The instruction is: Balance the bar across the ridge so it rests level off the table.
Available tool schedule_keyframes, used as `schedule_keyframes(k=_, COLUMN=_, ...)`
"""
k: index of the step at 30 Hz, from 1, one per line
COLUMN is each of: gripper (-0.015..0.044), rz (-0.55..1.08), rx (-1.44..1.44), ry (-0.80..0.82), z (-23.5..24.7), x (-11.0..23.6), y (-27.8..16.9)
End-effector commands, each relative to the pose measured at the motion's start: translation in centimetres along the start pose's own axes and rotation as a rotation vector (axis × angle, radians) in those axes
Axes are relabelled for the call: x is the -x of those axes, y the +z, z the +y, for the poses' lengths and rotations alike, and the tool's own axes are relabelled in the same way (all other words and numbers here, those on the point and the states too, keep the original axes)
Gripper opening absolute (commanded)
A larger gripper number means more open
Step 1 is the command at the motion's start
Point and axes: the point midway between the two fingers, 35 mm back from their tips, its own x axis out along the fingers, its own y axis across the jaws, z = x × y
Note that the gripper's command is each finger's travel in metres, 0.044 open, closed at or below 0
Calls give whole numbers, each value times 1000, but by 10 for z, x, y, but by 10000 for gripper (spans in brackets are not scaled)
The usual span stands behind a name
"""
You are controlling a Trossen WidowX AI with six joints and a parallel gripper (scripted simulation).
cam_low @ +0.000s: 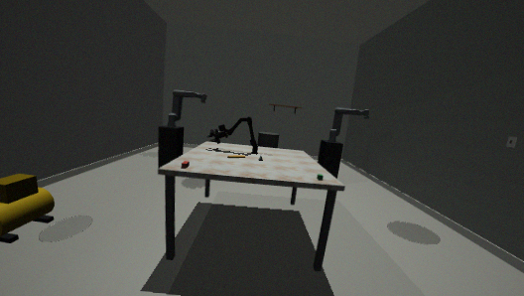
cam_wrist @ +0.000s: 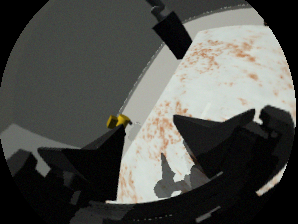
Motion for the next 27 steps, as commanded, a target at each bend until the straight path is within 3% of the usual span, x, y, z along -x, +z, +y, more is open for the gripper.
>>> schedule_keyframes(k=1, gripper=315, rz=73, rx=40, ry=15, z=21, x=6, y=-23)
schedule_keyframes(k=14, gripper=315, rz=317, rx=207, ry=23, z=62, x=36, y=-106)
schedule_keyframes(k=27, gripper=315, rz=570, rx=385, ry=17, z=88, x=89, y=-183)
